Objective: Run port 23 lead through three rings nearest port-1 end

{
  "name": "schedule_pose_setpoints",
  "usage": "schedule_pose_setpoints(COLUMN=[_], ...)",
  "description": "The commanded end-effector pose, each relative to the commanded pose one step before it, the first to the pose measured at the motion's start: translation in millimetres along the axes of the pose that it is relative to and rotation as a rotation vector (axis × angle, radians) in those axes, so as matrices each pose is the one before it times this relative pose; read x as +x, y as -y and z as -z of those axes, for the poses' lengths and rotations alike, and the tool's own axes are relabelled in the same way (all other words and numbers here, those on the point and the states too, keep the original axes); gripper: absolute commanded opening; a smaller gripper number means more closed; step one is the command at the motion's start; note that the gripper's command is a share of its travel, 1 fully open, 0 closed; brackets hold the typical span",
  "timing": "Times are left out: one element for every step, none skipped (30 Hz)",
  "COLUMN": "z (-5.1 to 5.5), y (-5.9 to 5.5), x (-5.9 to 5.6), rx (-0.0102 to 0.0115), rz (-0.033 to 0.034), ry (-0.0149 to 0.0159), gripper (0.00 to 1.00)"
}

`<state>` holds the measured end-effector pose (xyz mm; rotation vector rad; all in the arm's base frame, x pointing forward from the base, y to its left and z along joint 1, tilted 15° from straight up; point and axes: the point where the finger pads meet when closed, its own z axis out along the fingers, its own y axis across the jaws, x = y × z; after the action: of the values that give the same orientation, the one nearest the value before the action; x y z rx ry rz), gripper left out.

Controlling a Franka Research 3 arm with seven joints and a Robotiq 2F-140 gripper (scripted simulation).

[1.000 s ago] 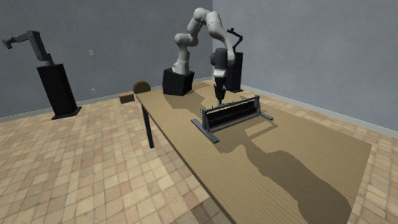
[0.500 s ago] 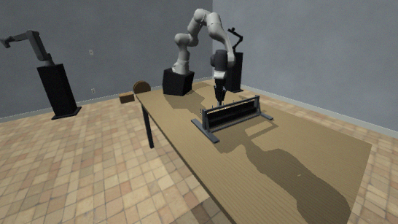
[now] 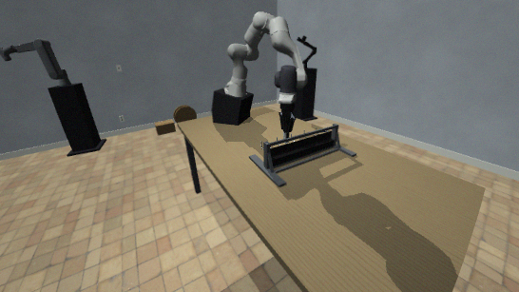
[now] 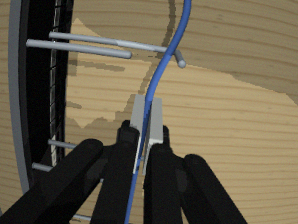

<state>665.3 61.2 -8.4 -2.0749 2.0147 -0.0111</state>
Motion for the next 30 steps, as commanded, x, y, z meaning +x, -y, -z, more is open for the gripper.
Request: schedule_pose_setpoints(z=[0.21,-0.01,-0.01,0.0,0.0,0.0,0.0,0.0,0.0,0.0,0.0,0.0,0.0,0.0,0.0,0.0,0.0,0.0,0.0,0.0,0.0,0.0,0.0,0.0,0.0,0.0,0.0,0.0,0.0,0.0], y=[2.35,0.0,0.0,0.0,0.0,0.0,0.0,0.03,0.08,0.15,0.23,0.32,0.43,0.54,0.66,0.77,0.89,1.01,1.11,1.22,0.0,0.0,1.31,1.4,1.47,1.54,1.59,1.63,1.65,1.67], x=[2.28,0.0,0.0,0.0,0.0,0.0,0.0,0.0,0.0,0.0,0.0,0.0,0.0,0.0,0.0,0.0,0.0,0.0,0.0,0.0,0.0,0.0,0.0,0.0,0.0,0.0,0.0,0.0,0.0,0.0], rx=[0.00622,0.0,0.0,0.0,0.0,0.0,0.0,0.0,0.0,0.0,0.0,0.0,0.0,0.0,0.0,0.0,0.0,0.0,0.0,0.0,0.0,0.0,0.0,0.0,0.0,0.0,0.0,0.0,0.0,0.0], rz=[0.00179,0.0,0.0,0.0,0.0,0.0,0.0,0.0,0.0,0.0,0.0,0.0,0.0,0.0,0.0,0.0,0.0,0.0,0.0,0.0,0.0,0.0,0.0,0.0,0.0,0.0,0.0,0.0,0.0,0.0], ry=[-0.00144,0.0,0.0,0.0,0.0,0.0,0.0,0.0,0.0,0.0,0.0,0.0,0.0,0.0,0.0,0.0,-0.00001,0.0,0.00001,0.0,0.0,0.0,-0.00001,0.00001,0.0,-0.00001,0.00001,0.0,-0.00001,0.00001], gripper=[0.0,0.0,0.0,0.0,0.0,0.0,0.0,0.0,0.0,0.0,0.0,0.0,0.0,0.0,0.0,0.0,0.0,0.0,0.0,0.0,0.0,0.0,0.0,0.0,0.0,0.0,0.0,0.0,0.0,0.0])
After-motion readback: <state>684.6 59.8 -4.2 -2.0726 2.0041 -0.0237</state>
